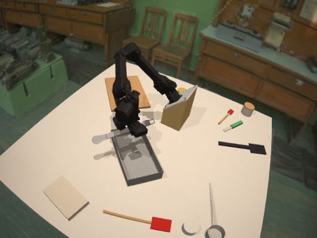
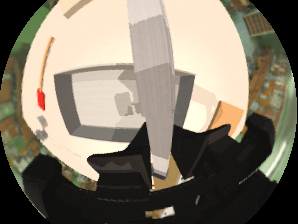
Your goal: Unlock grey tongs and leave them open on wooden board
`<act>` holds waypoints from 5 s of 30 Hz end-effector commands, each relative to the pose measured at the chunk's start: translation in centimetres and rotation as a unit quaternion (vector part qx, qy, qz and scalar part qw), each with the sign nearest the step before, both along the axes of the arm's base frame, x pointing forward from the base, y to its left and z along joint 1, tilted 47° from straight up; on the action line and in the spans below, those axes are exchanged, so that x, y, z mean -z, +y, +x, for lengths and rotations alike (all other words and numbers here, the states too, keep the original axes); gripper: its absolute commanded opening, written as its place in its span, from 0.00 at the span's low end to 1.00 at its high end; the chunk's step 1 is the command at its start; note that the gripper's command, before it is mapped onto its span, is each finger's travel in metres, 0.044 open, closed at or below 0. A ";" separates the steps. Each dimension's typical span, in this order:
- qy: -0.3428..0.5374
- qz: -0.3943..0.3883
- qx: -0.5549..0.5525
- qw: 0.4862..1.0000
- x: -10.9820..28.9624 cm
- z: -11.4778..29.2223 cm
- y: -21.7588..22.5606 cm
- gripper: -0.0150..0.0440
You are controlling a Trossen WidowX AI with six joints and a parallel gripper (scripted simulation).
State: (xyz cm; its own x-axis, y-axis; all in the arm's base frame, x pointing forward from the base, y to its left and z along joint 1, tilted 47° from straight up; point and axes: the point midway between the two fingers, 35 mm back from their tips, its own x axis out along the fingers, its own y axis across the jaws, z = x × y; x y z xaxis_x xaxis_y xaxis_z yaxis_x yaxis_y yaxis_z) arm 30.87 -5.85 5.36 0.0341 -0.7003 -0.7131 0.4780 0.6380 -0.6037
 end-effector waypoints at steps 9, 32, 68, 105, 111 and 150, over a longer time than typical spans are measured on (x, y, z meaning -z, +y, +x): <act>0.059 0.009 -0.065 0.996 -3.9 -1.7 -5.0 0.00; 0.177 -0.024 -0.184 0.967 -11.1 -8.2 -13.0 0.00; 0.258 0.027 -0.270 0.927 -13.1 -16.8 -19.2 0.00; 0.340 0.001 -0.379 0.861 -16.1 -28.3 -22.1 0.00; 0.363 -0.012 -0.392 0.845 -16.8 -30.2 -22.0 0.00; 0.524 -0.035 -0.391 0.756 -19.6 -34.5 -20.5 0.00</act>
